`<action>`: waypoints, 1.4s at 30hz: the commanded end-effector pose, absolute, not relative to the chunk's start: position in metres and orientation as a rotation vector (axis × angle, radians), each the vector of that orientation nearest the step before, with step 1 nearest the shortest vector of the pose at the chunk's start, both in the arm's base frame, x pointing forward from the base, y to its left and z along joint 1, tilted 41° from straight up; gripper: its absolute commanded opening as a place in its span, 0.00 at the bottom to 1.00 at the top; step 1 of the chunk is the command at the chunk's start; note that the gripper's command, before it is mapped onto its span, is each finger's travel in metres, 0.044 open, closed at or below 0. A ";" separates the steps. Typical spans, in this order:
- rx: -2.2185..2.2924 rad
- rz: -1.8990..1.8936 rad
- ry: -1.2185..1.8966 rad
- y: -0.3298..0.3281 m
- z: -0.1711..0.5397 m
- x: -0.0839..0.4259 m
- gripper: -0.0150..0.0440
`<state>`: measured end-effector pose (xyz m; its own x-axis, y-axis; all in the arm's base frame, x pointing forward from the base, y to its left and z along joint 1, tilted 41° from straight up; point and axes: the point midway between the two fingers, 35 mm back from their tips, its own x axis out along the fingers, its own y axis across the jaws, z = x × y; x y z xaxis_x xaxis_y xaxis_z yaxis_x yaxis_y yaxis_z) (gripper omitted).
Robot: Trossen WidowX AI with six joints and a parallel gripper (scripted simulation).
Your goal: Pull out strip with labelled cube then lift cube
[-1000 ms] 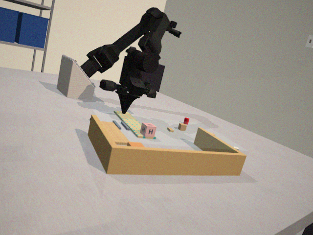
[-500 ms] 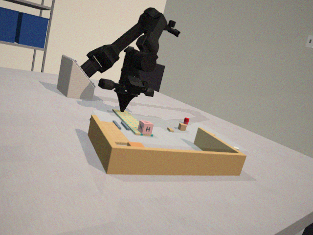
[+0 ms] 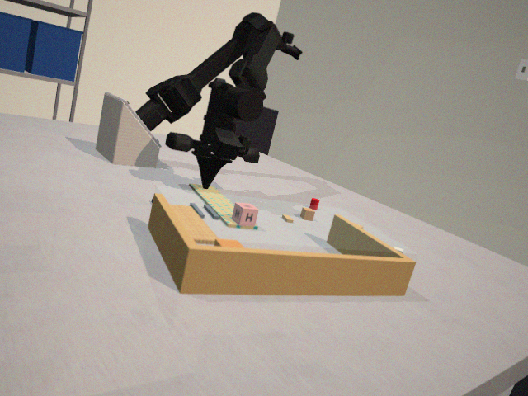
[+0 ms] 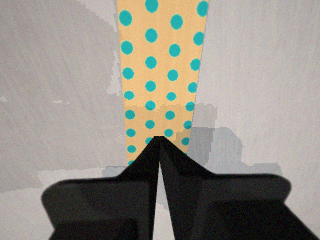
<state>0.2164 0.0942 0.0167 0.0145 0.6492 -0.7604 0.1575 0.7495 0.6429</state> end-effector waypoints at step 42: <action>0.608 0.506 1.528 0.059 0.047 0.295 1.00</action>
